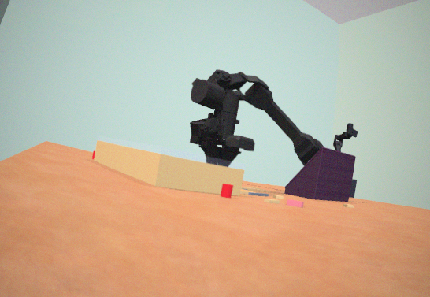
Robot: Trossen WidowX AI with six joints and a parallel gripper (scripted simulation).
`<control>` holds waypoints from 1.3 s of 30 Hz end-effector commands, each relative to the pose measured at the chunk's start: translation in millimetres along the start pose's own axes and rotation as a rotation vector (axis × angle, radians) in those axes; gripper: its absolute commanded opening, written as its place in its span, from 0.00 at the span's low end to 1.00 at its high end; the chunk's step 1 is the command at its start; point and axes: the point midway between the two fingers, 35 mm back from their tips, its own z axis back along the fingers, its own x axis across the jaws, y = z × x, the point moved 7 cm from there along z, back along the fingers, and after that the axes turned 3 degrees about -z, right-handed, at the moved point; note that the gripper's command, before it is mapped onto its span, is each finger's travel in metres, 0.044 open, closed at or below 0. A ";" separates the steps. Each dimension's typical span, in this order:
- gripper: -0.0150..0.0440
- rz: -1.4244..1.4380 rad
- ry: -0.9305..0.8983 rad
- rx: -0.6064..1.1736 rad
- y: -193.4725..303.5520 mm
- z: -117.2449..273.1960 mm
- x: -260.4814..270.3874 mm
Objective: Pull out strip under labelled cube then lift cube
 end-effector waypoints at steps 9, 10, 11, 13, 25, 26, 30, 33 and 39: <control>0.25 -0.002 -0.001 -0.003 40.4 29.6 3.3; 0.25 -0.002 -0.001 -0.003 41.0 29.6 3.4; 0.25 -0.002 -0.001 -0.003 42.7 29.7 3.7; 0.25 -0.001 -0.002 -0.003 49.1 30.1 4.7; 0.25 0.000 -0.002 -0.001 92.8 29.6 10.5; 0.25 0.001 -0.002 -0.001 96.6 29.4 10.9; 0.25 0.001 -0.002 -0.001 102.1 30.0 11.4; 0.25 0.001 -0.003 -0.002 101.6 43.9 11.7; 0.25 0.001 -0.003 -0.001 102.2 65.0 11.5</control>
